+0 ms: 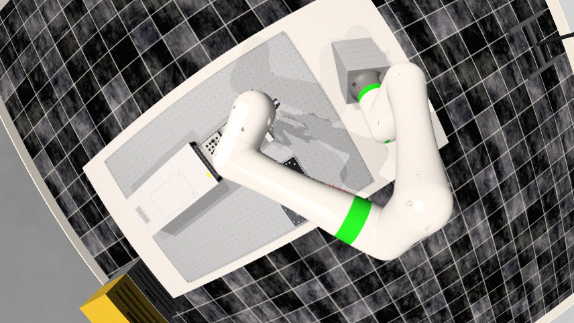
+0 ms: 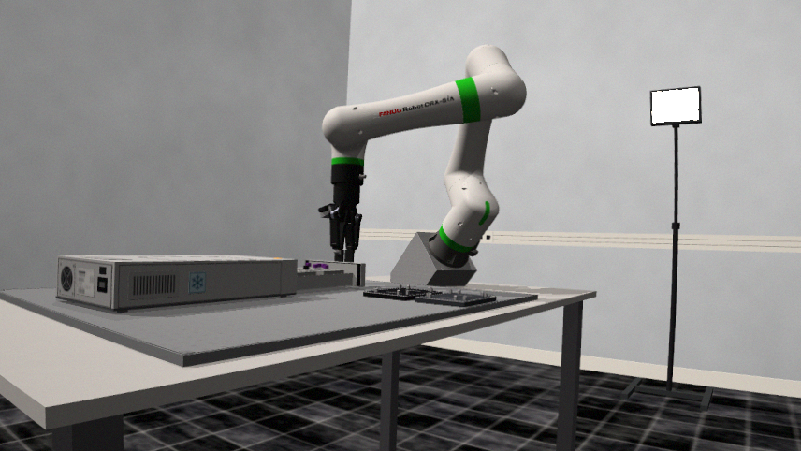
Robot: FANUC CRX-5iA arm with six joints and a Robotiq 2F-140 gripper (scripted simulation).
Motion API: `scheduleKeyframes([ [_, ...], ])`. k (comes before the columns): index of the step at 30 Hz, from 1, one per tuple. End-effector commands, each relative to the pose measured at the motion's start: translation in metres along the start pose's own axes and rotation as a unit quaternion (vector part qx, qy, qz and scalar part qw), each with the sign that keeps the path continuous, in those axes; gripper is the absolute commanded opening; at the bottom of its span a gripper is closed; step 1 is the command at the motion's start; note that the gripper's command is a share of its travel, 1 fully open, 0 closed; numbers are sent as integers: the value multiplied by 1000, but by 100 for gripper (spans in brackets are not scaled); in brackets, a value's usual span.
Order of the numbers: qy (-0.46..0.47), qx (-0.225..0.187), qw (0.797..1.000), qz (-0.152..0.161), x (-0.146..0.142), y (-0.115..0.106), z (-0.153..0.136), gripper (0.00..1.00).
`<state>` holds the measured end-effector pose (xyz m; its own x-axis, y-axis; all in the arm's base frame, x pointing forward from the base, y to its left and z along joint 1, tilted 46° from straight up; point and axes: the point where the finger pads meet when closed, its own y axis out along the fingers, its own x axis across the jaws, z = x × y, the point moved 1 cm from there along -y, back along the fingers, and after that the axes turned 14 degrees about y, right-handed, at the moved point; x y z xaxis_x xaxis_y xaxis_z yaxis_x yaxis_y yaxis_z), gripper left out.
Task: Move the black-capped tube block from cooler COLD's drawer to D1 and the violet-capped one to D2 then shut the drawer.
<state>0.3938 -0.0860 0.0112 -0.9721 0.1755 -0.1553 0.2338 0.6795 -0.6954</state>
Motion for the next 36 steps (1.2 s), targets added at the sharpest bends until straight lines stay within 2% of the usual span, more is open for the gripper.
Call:
scheduleKeyframes([
  [1,0,1,1000,0,0,-1,0,34],
  [16,0,1,1000,0,0,-1,0,34],
  [36,0,1,1000,0,0,-25,0,34],
])
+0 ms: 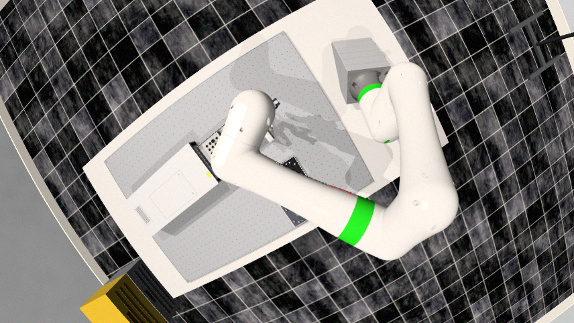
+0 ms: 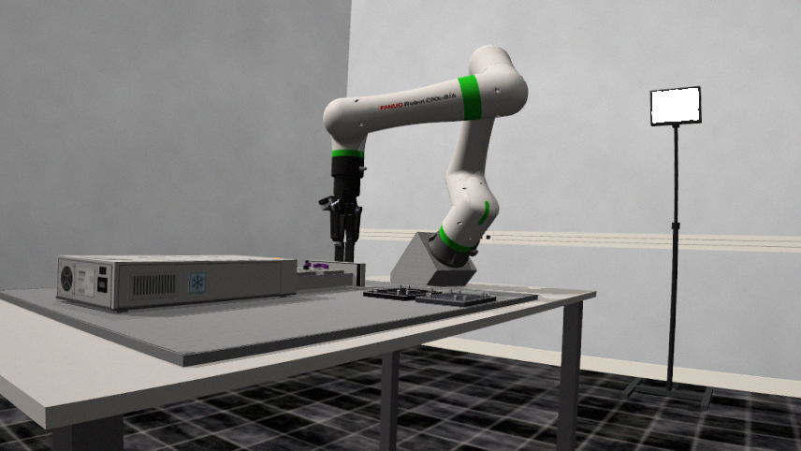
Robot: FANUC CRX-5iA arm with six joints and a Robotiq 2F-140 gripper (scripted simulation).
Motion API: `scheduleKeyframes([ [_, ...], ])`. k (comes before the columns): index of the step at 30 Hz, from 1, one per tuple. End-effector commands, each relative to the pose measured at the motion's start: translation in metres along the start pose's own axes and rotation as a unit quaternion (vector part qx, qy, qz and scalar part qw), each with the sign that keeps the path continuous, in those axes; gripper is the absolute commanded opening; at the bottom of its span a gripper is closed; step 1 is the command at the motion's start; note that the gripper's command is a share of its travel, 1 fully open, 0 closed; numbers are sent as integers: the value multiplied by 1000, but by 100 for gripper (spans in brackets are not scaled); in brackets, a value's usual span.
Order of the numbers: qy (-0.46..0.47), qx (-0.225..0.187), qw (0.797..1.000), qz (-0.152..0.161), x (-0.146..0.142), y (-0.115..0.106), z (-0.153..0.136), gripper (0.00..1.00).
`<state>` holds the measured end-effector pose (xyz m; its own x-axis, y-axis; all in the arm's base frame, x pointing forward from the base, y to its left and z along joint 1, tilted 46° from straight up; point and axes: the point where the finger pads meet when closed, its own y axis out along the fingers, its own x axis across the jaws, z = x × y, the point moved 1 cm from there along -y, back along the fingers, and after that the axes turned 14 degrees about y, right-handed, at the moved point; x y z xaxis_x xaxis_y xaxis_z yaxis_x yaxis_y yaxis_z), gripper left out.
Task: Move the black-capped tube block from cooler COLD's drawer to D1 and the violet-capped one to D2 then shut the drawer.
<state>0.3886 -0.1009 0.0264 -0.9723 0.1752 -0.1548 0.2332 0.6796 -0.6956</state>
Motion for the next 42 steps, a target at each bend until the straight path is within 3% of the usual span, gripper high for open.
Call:
scheduleKeyframes([
  [1,0,1,1000,0,0,-4,0,34],
  [42,0,1,1000,0,-1,-52,0,34],
])
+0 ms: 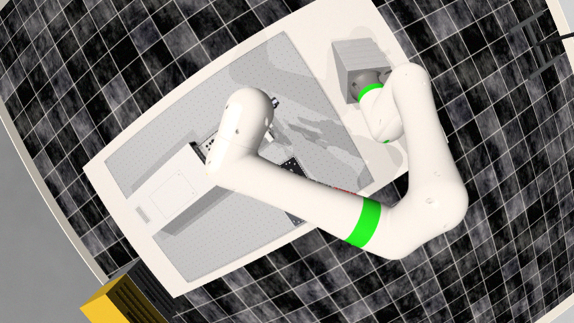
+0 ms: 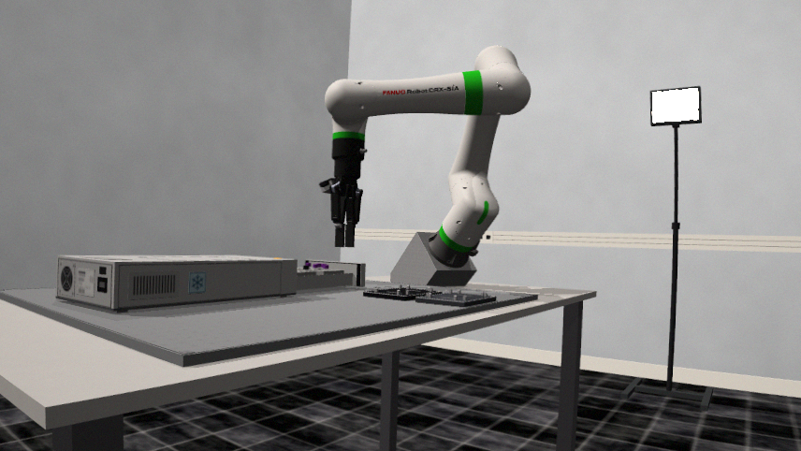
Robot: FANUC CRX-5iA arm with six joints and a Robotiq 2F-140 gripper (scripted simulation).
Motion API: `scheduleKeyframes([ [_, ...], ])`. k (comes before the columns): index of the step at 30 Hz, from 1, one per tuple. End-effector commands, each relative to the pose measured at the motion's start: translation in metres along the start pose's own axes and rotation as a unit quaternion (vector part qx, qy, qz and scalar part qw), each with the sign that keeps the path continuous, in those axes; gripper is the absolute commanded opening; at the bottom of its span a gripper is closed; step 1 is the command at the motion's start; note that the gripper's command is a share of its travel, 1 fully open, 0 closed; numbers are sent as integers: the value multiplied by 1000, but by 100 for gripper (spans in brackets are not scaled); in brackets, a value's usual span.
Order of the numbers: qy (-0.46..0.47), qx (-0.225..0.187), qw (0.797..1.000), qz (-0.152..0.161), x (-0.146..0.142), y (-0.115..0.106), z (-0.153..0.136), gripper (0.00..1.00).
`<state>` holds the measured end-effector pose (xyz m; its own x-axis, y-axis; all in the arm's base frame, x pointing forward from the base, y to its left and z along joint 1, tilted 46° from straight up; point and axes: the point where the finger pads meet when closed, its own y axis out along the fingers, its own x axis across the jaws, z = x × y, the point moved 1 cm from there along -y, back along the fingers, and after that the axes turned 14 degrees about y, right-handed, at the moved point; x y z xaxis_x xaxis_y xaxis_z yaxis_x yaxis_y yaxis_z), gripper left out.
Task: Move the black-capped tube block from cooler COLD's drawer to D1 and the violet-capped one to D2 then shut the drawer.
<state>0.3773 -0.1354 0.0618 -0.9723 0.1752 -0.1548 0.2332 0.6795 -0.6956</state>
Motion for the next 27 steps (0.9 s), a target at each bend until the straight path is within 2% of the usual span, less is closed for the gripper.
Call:
scheduleKeyframes([
  [1,0,1,1000,0,0,-1,0,34],
  [27,0,1,1000,0,-1,-33,0,34],
])
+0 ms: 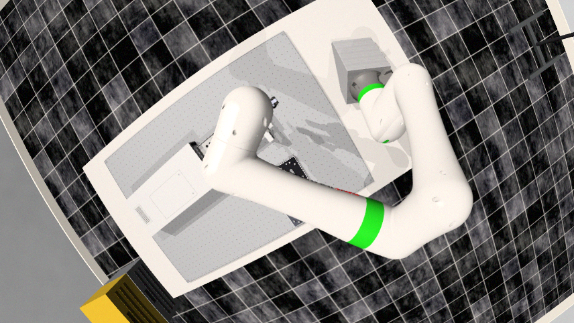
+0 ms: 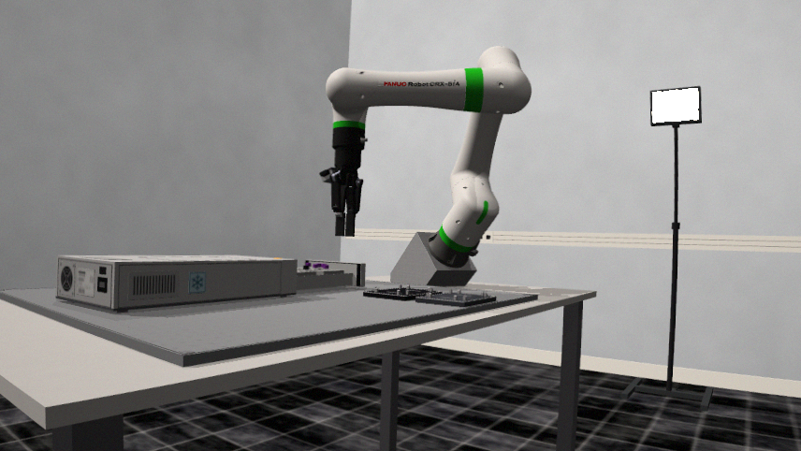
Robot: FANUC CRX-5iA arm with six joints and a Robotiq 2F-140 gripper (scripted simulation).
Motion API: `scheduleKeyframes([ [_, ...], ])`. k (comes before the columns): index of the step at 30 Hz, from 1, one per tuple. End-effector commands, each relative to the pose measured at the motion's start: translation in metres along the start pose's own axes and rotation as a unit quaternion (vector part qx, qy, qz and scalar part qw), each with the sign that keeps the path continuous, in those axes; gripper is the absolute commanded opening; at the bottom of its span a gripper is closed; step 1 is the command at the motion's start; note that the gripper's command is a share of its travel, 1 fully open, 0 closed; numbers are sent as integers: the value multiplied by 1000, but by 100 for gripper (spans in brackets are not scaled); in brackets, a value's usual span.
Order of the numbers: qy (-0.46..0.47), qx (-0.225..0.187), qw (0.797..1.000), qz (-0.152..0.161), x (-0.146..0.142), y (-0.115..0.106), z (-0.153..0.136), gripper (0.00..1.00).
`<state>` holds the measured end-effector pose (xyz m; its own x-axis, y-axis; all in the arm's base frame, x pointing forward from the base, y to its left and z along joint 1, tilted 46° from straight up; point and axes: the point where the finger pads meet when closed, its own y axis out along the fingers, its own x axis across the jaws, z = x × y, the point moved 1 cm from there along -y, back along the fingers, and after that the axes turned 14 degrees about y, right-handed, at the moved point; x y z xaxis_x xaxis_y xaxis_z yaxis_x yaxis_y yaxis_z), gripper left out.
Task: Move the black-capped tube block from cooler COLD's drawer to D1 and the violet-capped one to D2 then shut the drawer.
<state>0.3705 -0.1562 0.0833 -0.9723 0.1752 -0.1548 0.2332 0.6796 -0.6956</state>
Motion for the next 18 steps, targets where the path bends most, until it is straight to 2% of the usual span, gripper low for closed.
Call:
scheduleKeyframes([
  [1,0,1,1000,0,0,-4,0,34],
  [4,0,1,1000,0,0,-7,0,34],
  [5,0,1,1000,0,-4,-7,-1,66],
  [8,0,1,1000,0,-9,-7,-2,66],
  [18,0,1,1000,0,-52,-5,-12,66],
])
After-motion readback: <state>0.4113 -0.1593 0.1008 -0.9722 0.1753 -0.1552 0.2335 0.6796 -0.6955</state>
